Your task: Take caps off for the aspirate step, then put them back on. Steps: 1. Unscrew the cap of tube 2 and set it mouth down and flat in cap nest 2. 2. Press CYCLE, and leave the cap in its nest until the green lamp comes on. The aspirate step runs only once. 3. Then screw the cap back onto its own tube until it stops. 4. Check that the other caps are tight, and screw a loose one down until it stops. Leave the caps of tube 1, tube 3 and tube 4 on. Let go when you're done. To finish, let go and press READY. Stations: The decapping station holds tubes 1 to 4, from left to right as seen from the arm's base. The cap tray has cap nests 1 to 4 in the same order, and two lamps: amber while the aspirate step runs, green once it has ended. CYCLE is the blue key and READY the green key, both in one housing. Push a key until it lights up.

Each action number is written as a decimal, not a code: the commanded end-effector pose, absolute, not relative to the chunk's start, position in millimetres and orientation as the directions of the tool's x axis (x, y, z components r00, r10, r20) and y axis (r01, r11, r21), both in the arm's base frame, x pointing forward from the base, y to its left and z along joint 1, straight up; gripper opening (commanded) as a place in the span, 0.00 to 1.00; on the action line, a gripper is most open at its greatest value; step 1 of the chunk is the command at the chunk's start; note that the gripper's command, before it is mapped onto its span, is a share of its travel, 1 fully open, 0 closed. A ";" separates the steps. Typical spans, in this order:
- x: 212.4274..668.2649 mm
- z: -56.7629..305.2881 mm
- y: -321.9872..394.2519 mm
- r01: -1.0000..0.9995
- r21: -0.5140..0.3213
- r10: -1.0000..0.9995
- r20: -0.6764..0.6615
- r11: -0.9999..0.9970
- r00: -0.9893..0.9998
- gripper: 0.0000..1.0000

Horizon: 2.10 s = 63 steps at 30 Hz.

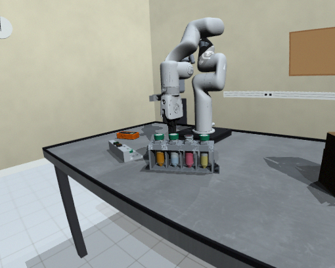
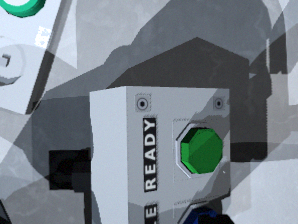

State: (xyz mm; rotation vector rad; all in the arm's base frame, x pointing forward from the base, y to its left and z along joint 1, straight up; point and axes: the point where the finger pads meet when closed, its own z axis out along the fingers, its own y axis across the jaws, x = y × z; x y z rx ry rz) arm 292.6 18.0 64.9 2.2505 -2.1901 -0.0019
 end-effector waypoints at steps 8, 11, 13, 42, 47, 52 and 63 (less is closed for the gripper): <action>294.3 63.0 18.1 -1.000 -0.003 -1.000 0.001 -0.027 0.027 0.00; 294.3 62.0 18.1 -1.000 -0.003 -1.000 0.001 -0.027 0.027 0.00; 294.3 62.0 18.1 -1.000 -0.003 -1.000 0.001 -0.027 0.027 0.00; 294.3 53.0 18.1 -1.000 -0.003 -1.000 0.001 -0.027 0.027 0.00; 294.3 52.0 18.1 -1.000 -0.003 -1.000 0.001 -0.027 0.027 0.00; 294.4 67.1 18.1 -1.000 -0.003 -1.000 0.001 -0.027 0.027 0.00; 294.4 84.1 18.1 -1.000 -0.003 -1.000 0.001 -0.027 0.027 0.00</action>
